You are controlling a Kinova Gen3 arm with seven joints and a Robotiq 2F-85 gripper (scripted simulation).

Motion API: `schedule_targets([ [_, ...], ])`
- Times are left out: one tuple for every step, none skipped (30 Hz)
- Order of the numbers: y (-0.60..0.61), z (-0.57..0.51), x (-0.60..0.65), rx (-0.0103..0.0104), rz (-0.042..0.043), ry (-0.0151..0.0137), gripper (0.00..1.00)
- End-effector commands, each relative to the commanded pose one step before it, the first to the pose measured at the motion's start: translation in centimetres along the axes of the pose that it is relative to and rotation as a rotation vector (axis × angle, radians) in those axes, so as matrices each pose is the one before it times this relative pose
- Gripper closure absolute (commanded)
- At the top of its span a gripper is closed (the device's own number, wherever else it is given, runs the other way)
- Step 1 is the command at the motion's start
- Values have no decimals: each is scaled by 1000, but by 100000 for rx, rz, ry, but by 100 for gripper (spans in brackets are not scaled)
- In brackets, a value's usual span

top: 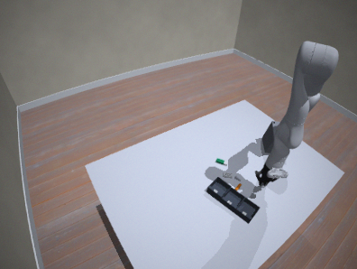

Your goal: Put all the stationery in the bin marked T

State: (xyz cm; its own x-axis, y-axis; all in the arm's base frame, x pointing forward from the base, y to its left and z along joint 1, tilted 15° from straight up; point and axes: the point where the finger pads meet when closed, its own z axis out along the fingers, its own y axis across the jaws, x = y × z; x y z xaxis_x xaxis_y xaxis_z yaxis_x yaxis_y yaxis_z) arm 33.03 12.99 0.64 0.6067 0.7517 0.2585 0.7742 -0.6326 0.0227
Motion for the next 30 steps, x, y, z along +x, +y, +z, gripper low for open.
schedule_targets([
  [105,-185,184,-417,-183,442,90],
  [358,-5,485,-2,0,1,90],
  [357,0,482,-1,1,3,90],
  [358,0,483,-1,1,3,90],
  [358,0,483,-1,1,3,90],
  [358,0,483,-1,1,3,90],
  [358,0,483,-1,1,3,90],
  [0,0,0,0,0,0,90],
  [0,0,0,0,0,0,90],
  [358,-1,485,-1,1,2,90],
  [316,0,427,-1,1,3,90],
  [358,-1,484,-1,-4999,2,90],
  [381,-1,466,-1,-5000,2,90],
  [404,-1,446,-1,-5000,2,90],
  [426,-1,425,-1,-5000,2,90],
  [440,1,397,-5,-5001,4,90],
  [466,-1,381,-2,-5000,1,90],
  [485,-1,357,-2,-5000,1,90],
  [502,-1,332,-2,-5000,1,90],
  [518,-1,307,-2,-5000,1,90],
  [532,-1,280,-2,-5000,1,90],
  [546,-1,253,-2,-5000,1,90],
  [557,-1,225,-2,-5000,1,90],
  [568,-1,197,-2,-5000,0,90],
  [0,0,0,0,0,0,90],
  [0,0,0,0,0,0,90],
  [195,1,54,1,-5001,2,90],
  [1,0,1,0,-5000,-1,90],
  [0,0,0,0,-5000,-1,90],
  [0,0,0,0,-5000,-1,90],
])
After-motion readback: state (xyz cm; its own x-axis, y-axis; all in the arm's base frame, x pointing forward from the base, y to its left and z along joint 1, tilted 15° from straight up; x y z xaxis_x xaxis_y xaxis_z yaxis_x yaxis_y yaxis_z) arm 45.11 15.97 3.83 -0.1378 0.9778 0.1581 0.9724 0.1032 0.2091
